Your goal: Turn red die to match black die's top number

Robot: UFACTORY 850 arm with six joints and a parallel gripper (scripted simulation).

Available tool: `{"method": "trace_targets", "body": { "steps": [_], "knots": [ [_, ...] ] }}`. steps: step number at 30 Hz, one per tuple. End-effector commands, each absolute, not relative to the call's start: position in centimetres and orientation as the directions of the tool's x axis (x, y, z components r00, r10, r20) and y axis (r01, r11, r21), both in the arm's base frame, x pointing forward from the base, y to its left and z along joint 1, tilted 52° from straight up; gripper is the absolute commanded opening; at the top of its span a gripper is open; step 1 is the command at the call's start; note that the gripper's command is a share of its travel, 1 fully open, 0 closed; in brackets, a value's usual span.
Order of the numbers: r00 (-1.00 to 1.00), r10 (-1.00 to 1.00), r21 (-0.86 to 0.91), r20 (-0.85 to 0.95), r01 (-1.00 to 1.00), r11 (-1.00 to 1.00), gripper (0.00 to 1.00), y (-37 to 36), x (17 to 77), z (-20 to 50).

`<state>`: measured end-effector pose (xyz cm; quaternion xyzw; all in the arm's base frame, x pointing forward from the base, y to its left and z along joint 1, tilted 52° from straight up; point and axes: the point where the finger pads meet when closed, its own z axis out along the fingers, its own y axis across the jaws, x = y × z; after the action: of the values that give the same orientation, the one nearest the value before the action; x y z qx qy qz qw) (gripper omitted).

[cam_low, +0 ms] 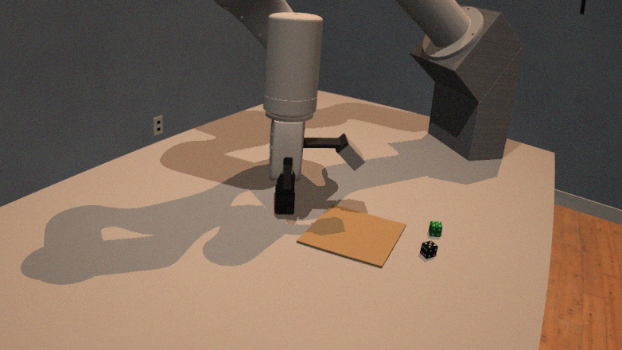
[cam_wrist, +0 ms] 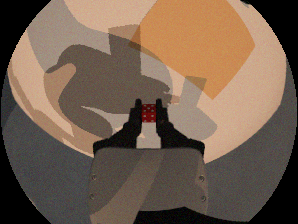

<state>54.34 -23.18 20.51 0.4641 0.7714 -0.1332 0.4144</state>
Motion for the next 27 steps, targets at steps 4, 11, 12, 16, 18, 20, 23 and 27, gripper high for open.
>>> {"method": "trace_targets", "body": {
  "steps": [4, 11, 12, 16, 18, 20, 23, 27],
  "knots": [
    [-0.225, 0.606, 0.180, -0.763, 0.826, 0.534, 0.15, -23.2, 54.4, 20.5],
    [-0.225, 0.606, 0.180, -0.763, 0.826, 0.534, 0.15, -22.9, 54.2, 20.8],
    [-0.225, 0.606, 0.180, -0.763, 0.826, 0.534, 0.15, -22.7, 54.0, 21.0],
    [-0.225, 0.606, 0.180, -0.763, 0.826, 0.534, 0.15, -21.4, 52.8, 22.4],
    [-0.225, 0.606, 0.180, -0.763, 0.826, 0.534, 0.15, -20.4, 52.0, 23.4],
    [-0.225, 0.606, 0.180, -0.763, 0.826, 0.534, 0.15, -19.5, 51.2, 24.4],
    [-0.225, 0.606, 0.180, -0.763, 0.826, 0.534, 0.15, -18.7, 50.4, 25.3],
    [-0.225, 0.606, 0.180, -0.763, 0.826, 0.534, 0.15, -17.8, 49.6, 26.2]
  ]
}}
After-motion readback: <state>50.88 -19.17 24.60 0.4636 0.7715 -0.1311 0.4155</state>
